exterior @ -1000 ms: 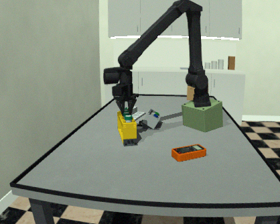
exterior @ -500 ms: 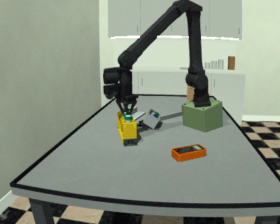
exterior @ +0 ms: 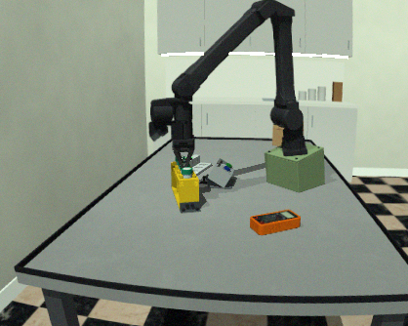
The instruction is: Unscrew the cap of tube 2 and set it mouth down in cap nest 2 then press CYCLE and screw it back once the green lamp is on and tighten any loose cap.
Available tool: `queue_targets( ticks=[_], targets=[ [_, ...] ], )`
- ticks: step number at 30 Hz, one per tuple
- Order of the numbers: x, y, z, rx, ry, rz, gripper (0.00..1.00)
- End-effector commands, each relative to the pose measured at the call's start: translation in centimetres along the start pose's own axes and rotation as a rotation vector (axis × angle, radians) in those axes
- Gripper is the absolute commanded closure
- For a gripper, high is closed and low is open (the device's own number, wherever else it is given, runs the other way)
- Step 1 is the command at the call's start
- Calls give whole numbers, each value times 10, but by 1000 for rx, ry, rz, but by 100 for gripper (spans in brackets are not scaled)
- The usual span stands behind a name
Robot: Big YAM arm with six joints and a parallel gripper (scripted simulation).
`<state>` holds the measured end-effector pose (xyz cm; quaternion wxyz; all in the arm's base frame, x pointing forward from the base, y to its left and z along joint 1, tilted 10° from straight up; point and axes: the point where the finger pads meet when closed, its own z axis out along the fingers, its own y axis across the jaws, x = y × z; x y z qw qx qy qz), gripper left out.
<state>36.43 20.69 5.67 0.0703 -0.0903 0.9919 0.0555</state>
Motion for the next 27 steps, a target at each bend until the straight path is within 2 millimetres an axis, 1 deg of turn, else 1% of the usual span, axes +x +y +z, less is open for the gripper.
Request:
queue_targets(
  ticks=[1, 10, 17, 18, 20, 21, 27],
  targets=[
    [-19, 14, -9, -17, -30, 209, 100],
    [-18, 14, -7, -22, -24, 645, 100],
    [-18, 14, -7, -23, -22, 645, 100],
    [-12, 6, -8, -18, -23, 646, 100],
    [-12, 6, -8, -18, -23, 646, 100],
    [-12, 6, -8, -18, -23, 646, 51],
    [-12, 6, -8, -18, -23, 646, 51]
  ],
)
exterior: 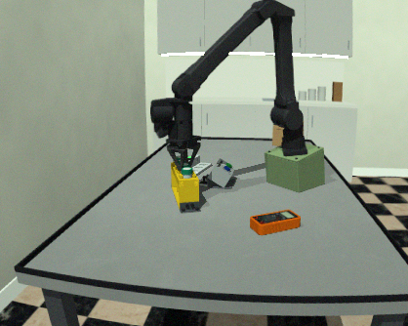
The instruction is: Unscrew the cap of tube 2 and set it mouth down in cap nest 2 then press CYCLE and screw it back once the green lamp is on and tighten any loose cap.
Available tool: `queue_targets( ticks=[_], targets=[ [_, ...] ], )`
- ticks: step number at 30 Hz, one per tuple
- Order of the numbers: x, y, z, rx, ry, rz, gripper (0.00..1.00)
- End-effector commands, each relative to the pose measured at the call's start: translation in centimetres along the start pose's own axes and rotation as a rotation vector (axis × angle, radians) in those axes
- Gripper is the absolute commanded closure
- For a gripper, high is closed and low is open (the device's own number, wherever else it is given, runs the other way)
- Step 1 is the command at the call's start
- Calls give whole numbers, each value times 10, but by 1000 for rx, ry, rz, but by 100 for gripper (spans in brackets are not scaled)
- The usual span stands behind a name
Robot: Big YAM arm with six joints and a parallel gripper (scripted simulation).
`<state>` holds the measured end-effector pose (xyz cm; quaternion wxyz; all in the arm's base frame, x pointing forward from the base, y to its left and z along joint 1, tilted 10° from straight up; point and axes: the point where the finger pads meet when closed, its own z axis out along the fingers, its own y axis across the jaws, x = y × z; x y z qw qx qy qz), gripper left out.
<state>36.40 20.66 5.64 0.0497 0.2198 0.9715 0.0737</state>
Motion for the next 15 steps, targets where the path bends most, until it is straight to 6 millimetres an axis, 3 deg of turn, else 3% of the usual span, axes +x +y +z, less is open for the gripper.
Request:
queue_targets(
  ticks=[1, 4, 5, 15],
  targets=[
    [-6, 13, -8, -25, -15, 19, 51],
    [-6, 13, -8, -25, -15, 19, 51],
    [-8, 25, -25, -52, -29, 17, 51],
    [-15, 19, -51, -51, -35, 26, 51]
  ],
)
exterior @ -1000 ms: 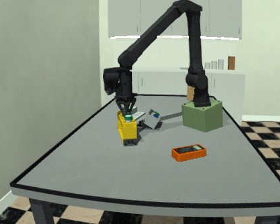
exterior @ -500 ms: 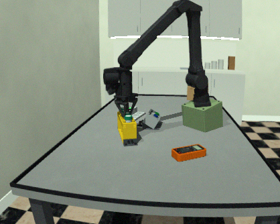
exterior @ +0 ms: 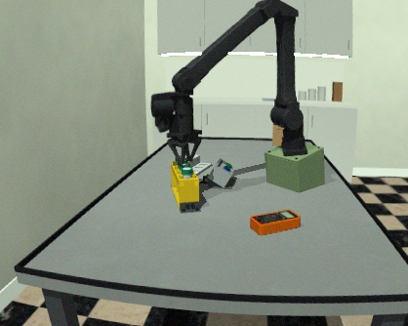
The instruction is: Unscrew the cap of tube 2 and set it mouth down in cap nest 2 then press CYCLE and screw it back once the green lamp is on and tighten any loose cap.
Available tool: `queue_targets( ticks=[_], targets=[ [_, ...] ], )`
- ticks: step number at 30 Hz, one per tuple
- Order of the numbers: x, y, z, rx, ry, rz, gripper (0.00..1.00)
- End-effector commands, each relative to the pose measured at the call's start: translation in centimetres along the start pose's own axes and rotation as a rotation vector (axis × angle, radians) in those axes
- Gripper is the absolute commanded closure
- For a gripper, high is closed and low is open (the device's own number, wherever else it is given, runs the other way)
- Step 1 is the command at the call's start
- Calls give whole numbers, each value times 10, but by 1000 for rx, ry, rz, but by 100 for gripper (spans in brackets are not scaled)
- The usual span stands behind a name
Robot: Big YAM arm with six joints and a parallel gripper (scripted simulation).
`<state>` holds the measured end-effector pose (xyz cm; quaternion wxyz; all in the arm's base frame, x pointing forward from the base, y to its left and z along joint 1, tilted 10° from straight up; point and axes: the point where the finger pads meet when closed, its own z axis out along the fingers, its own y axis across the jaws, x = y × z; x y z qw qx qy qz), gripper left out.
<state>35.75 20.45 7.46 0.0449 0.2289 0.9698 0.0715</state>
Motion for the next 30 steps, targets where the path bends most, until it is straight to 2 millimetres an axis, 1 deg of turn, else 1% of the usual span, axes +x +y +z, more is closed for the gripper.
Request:
queue_targets(
  ticks=[1, 7, 9, 10, 11, 12, 13, 16, 17, 18, 19, 21, 22, 23, 26, 28, 29, 30],
  targets=[
    [-18, 21, -36, -59, -42, 5, 51],
    [-18, 21, -53, -60, -42, -1, 51],
    [-18, 21, -53, -60, -42, -1, 51],
    [-10, 14, -37, -34, -23, 0, 51],
    [-11, 13, -32, -20, -13, -1, 51],
    [-10, 14, -37, -34, -23, 0, 51],
    [-4, 29, -38, -31, -24, -106, 51],
    [16, 46, -38, -29, -24, -354, 51],
    [23, 52, -38, -27, -25, -404, 51],
    [23, 52, -38, -31, -21, -438, 51],
    [29, 58, -38, -28, -25, -515, 51],
    [31, 59, -38, -30, -24, -605, 51],
    [22, 55, -38, -26, -28, -666, 51],
    [22, 55, -38, -25, -29, -745, 51],
    [22, 55, -38, -25, -29, -749, 51],
    [22, 55, -38, -23, -32, -916, 51],
    [25, 56, -38, -24, -31, -924, 51],
    [29, 58, -38, -24, -31, -1012, 51]
  ],
)
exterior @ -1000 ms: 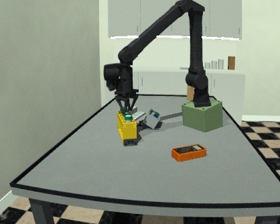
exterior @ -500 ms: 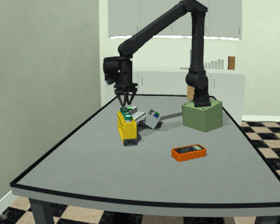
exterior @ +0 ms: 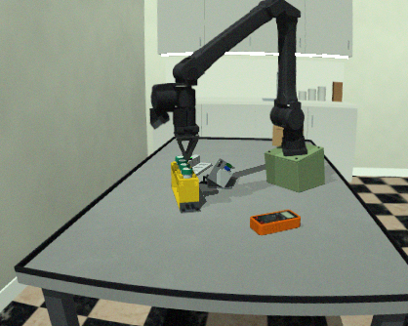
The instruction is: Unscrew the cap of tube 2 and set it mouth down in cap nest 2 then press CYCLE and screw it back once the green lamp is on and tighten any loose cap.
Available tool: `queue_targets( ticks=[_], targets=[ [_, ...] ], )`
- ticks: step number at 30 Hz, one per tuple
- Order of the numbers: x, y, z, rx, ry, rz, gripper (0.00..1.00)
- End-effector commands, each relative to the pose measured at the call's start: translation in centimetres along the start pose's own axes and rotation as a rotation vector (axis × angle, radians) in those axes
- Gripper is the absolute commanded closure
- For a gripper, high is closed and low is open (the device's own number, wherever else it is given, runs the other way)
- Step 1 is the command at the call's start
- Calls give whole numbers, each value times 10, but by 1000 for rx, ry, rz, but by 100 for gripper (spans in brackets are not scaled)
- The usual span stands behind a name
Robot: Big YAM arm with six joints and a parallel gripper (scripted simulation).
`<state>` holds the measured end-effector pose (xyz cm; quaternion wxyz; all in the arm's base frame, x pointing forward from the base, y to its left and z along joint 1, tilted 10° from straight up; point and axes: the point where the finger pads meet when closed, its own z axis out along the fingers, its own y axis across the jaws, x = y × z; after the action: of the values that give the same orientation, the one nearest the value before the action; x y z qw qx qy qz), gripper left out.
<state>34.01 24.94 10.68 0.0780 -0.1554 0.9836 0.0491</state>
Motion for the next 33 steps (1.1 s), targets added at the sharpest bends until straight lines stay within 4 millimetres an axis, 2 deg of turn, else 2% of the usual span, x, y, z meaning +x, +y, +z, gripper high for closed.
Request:
queue_targets(
  ticks=[1, 8, 13, 15, 17, 27, 30, 31, 33],
  targets=[
    [-19, 11, -9, -16, -18, -238, 51],
    [-19, 9, -9, -12, -21, -571, 51],
    [-20, 9, -9, -12, -25, -572, 51],
    [-12, 6, -8, -9, -25, -561, 51],
    [-1, 2, 13, -10, 7, -571, 51],
    [1, 3, 43, -9, 8, -570, 51],
    [1, 3, 43, -9, 8, -570, 51],
    [-22, 11, 22, -11, -50, -571, 51],
    [-22, 12, 19, -11, -56, -571, 51]
  ],
)
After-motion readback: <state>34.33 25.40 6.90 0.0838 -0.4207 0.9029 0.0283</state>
